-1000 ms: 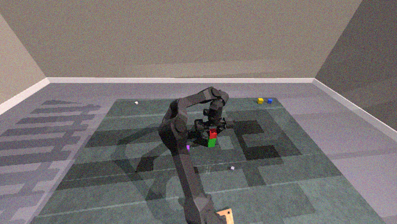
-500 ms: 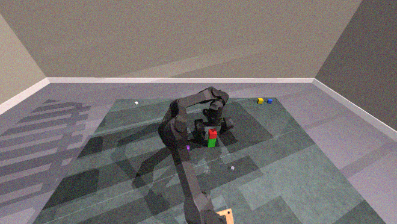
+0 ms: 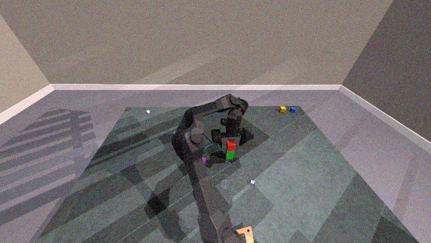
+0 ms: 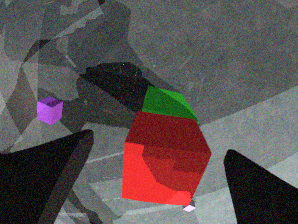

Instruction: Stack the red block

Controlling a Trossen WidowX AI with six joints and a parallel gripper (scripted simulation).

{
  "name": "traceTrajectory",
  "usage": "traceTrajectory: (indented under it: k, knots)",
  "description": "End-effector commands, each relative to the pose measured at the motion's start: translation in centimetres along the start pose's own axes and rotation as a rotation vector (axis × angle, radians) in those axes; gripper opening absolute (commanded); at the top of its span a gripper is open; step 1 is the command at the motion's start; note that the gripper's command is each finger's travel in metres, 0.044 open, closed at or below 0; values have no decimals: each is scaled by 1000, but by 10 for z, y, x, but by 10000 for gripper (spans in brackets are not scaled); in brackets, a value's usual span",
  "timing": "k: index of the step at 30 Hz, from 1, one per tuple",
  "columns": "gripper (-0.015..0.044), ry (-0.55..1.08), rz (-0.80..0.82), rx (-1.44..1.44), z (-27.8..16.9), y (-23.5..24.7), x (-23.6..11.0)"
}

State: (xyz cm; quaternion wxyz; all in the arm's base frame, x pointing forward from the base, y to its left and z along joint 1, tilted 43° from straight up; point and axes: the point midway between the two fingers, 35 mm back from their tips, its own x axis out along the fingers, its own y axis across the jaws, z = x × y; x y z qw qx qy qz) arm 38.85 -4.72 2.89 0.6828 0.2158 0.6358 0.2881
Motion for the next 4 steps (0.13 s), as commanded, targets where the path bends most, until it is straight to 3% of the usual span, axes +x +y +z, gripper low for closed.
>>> traceTrajectory:
  k: [1, 4]
  knots:
    - [440, 0, 0, 0, 0, 0, 0]
    - [440, 0, 0, 0, 0, 0, 0]
